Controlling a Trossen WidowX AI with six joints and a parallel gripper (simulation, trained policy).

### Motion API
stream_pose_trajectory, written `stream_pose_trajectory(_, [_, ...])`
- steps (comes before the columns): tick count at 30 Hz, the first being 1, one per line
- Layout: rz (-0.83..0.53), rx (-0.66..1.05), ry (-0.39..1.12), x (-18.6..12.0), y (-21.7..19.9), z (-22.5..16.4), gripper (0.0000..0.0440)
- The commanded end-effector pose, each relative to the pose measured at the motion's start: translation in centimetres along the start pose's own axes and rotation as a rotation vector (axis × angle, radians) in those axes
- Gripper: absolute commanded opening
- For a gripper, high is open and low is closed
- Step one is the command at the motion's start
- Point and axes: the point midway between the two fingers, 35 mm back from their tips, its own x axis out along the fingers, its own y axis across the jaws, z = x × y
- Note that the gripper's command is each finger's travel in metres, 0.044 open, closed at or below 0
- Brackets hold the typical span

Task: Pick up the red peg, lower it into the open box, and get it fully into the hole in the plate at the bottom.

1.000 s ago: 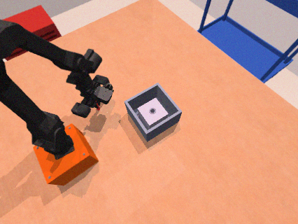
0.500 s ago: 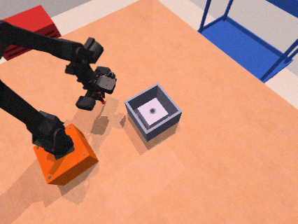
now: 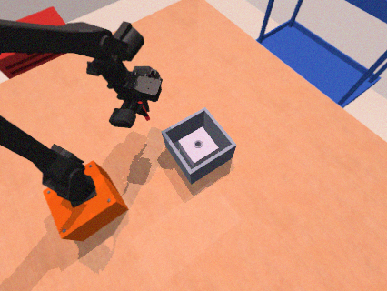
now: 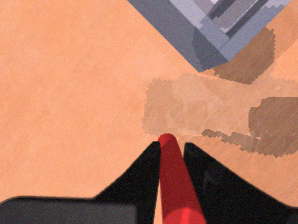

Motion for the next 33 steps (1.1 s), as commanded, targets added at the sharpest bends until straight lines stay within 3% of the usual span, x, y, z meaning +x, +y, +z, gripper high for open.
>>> stream_pose_trajectory(1, [0.01,0.004,-0.023,-1.0,0.4,1.5,0.0])
stream_pose_trajectory(16, [-0.011,0.103,-0.051,-1.2,-0.3,8.3,0.0])
stream_pose_trajectory(33, [-0.029,0.218,-0.043,1.3,-1.9,14.4,0.0006])
